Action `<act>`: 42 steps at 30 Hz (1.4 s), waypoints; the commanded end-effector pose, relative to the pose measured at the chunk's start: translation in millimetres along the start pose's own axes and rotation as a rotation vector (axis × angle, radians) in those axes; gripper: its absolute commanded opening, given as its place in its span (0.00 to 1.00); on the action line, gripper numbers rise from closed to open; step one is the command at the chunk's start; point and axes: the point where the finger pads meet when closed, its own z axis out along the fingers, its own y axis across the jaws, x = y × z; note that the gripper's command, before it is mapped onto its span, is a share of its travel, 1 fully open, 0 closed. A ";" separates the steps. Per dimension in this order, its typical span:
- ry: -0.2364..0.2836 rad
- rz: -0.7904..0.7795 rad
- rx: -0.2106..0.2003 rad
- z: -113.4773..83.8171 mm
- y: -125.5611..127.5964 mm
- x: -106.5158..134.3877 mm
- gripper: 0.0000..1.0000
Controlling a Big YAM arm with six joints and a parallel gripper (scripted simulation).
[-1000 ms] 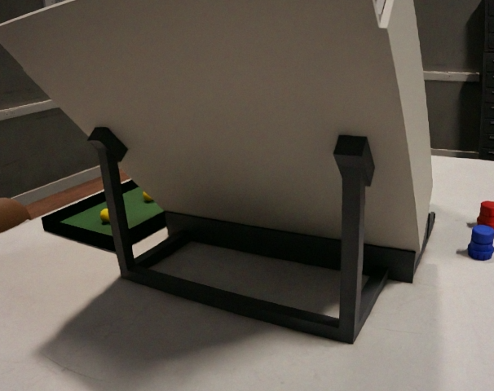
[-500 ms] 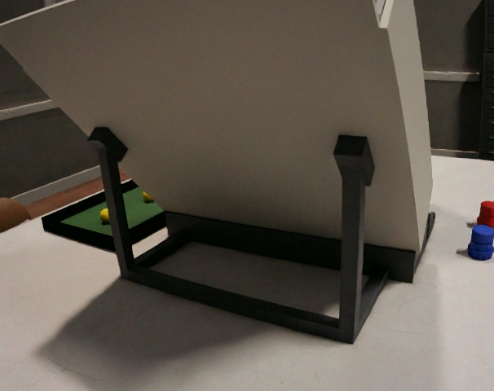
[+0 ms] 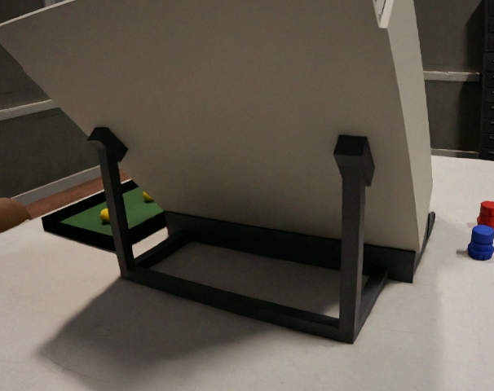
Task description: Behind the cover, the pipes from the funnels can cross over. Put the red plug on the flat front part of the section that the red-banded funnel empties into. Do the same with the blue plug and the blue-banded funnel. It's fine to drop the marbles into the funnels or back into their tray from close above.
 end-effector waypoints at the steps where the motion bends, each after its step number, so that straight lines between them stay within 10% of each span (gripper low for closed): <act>1: -0.016 0.003 0.010 -11.3 1.8 -34.6 0.00; 18: -0.014 0.003 0.008 -8.5 3.0 -109.7 0.00; 42: -0.016 0.008 0.008 -10.2 0.0 -121.9 0.00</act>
